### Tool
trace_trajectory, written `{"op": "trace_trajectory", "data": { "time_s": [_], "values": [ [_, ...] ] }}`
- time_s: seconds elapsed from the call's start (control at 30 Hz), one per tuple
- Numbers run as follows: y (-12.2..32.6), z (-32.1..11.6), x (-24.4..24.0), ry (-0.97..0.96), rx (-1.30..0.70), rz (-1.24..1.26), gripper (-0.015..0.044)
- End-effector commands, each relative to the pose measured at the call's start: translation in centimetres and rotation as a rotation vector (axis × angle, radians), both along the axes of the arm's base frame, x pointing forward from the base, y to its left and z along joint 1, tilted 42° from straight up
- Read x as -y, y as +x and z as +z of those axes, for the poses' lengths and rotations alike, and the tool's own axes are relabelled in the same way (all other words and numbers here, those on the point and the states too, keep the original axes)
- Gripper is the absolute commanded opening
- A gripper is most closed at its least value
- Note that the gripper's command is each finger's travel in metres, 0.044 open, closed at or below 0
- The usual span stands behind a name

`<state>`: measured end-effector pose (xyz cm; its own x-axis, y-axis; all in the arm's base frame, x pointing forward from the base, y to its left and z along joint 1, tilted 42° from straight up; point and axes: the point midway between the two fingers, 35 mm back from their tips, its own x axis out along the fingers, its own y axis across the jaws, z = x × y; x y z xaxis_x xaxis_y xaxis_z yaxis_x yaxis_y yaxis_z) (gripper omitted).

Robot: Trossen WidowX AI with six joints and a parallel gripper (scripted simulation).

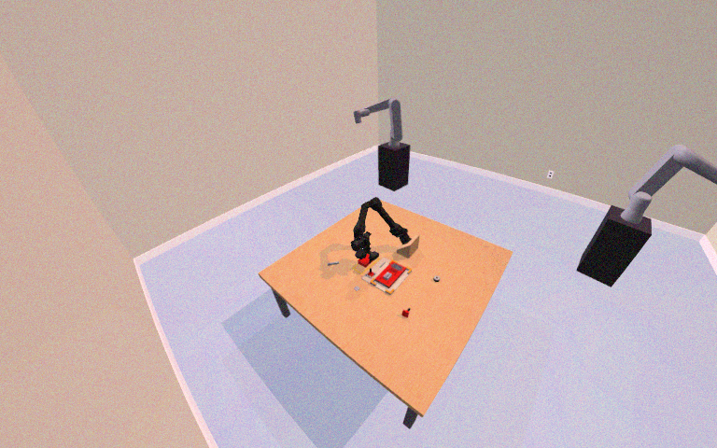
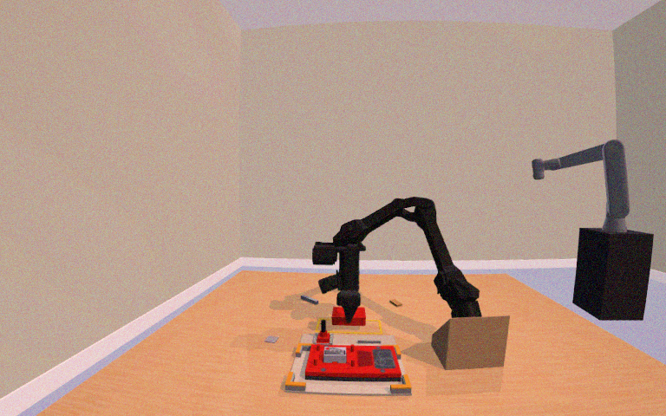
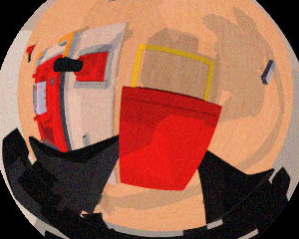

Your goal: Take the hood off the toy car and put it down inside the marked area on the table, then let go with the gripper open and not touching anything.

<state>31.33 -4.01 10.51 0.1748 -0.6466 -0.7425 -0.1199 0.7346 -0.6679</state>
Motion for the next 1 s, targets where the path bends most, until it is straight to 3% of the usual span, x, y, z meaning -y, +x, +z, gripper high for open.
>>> {"op": "trace_trajectory", "data": {
  "time_s": [0.0, 0.97],
  "values": [
    [0.0, -0.2, 0.2, -0.005, -0.005, 0.004, 0.0000],
    [0.2, -1.2, 1.1, -0.006, -0.005, 0.004, 0.0000]
  ]
}}
